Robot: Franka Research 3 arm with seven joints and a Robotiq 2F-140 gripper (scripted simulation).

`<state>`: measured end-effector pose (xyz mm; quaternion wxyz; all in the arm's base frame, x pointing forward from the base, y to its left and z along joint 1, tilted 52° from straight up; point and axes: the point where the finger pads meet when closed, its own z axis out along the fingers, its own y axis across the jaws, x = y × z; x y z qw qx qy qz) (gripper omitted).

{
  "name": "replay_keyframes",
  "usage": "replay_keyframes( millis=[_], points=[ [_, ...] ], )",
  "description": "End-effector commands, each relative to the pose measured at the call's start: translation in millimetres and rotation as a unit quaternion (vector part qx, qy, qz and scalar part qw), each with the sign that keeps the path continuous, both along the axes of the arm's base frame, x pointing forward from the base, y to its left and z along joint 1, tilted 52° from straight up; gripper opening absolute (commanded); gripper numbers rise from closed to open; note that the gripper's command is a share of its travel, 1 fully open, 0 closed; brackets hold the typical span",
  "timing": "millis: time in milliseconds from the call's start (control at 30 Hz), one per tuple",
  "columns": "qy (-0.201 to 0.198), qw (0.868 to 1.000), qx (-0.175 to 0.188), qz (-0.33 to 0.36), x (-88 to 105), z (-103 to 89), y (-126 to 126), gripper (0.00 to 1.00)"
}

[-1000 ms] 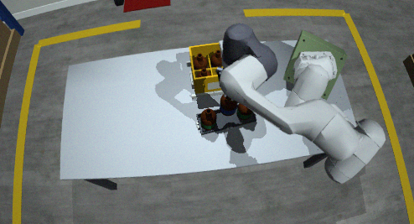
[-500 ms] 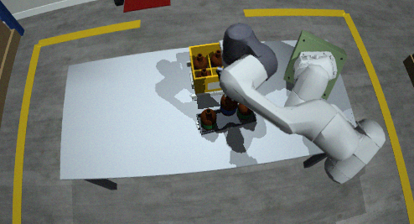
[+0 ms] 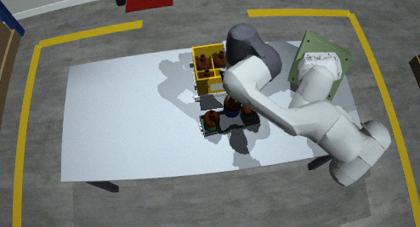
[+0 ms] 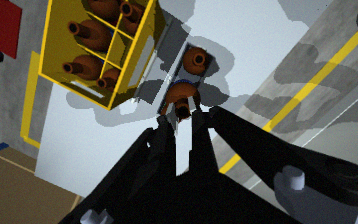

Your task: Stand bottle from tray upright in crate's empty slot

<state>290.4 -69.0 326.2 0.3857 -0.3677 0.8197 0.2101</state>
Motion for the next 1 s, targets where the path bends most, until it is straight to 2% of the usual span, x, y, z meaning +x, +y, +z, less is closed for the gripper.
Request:
replay_keyframes(
  millis=[0, 967],
  points=[
    [0.000, 1.000, 0.000, -0.003, -0.5, 1.3, -2.4, 0.00],
    [0.000, 1.000, 0.000, -0.003, -2.2, 3.4, -4.6, 0.00]
  ],
)
